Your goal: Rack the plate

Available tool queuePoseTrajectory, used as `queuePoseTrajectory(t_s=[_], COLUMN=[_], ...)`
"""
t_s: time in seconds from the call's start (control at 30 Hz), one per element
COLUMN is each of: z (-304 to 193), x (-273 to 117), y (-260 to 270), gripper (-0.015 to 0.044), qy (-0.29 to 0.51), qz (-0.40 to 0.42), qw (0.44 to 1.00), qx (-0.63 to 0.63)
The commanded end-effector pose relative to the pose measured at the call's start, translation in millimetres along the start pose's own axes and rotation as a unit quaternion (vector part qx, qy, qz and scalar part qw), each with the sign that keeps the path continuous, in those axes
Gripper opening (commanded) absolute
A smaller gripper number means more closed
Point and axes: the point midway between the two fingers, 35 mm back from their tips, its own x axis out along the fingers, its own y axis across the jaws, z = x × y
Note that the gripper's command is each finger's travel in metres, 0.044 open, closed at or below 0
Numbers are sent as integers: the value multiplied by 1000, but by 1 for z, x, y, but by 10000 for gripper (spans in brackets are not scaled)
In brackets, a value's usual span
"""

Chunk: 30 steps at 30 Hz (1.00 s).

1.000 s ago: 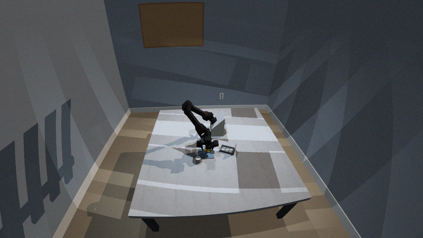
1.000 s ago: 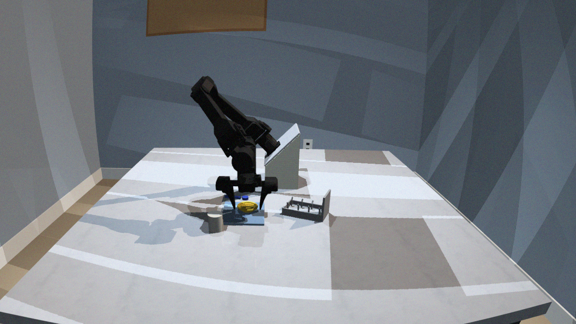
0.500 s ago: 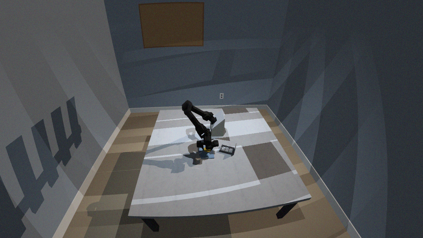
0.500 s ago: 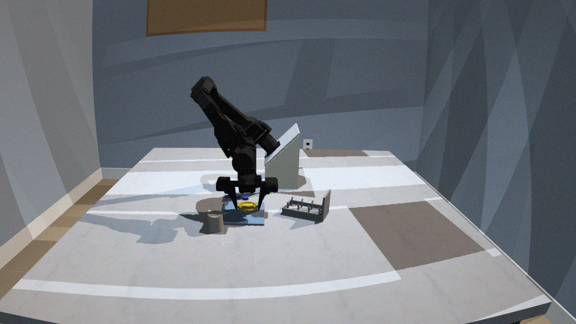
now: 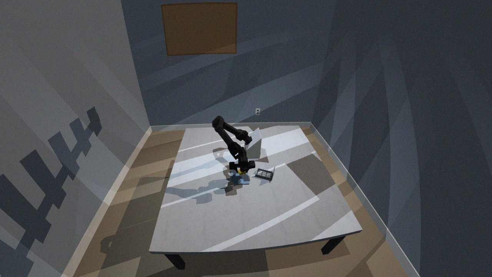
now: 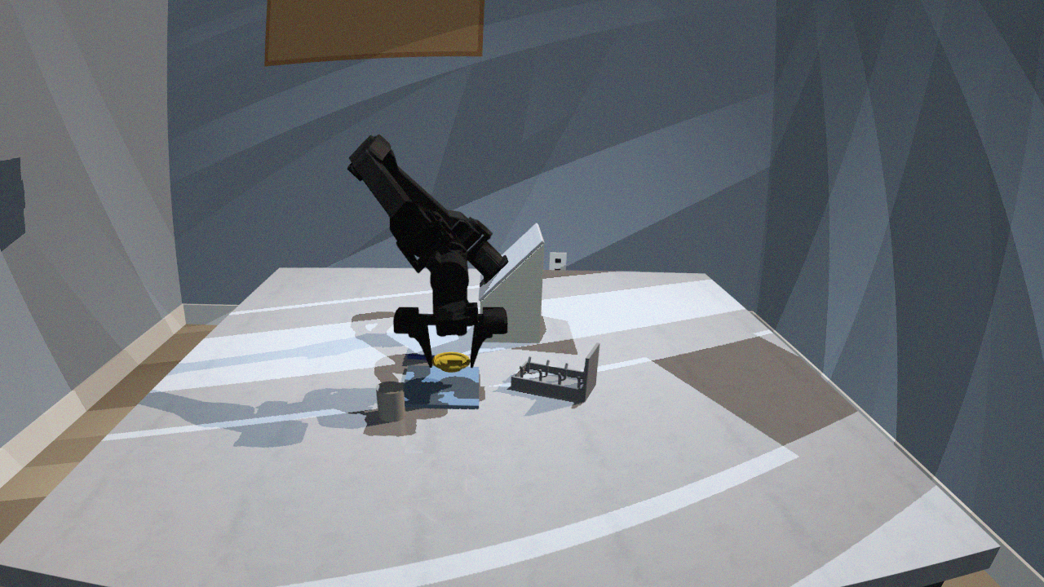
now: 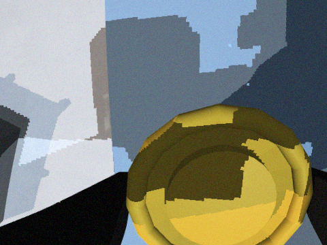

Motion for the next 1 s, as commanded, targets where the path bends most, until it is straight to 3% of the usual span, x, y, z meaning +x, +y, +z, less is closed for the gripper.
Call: queuePoseTrajectory(t_s=[0.0, 0.77, 0.97], z=[8, 9, 8], x=[-28, -140, -146], y=[2, 6, 5], gripper=[0, 0, 0], qy=[-9, -4, -4], qz=[6, 0, -1], qw=[1000, 1000, 1000], qx=[4, 11, 11])
